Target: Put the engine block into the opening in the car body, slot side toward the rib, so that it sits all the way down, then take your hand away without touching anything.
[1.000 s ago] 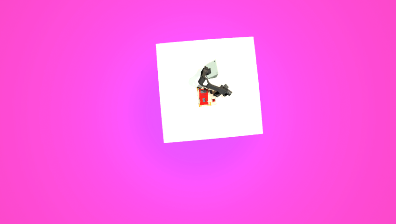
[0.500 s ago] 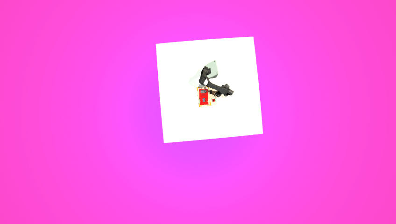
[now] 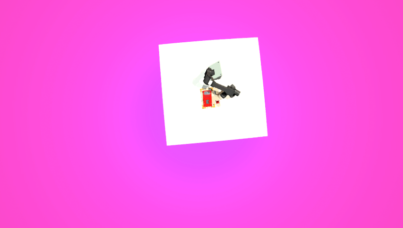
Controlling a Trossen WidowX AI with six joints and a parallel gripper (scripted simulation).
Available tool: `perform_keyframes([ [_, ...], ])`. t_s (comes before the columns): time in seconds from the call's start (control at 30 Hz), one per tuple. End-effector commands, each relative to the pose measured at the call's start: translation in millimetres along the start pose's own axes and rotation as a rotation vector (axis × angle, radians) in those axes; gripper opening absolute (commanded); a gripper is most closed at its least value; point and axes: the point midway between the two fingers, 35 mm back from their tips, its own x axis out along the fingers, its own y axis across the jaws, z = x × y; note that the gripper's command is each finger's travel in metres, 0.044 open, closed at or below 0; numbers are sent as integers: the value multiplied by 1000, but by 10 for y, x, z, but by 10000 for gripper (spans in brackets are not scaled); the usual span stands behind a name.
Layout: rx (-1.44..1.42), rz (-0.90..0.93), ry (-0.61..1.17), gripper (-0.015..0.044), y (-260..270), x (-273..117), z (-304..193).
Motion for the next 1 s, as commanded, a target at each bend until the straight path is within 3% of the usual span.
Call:
perform_keyframes([
  [0.0, 6, 5, -6, 0, 19, -142, 15],
  [0.6, -7, 2, -3, 0, 53, -585, -45],
  [0.97, -348, 2, -3, 0, 49, -500, -42],
])
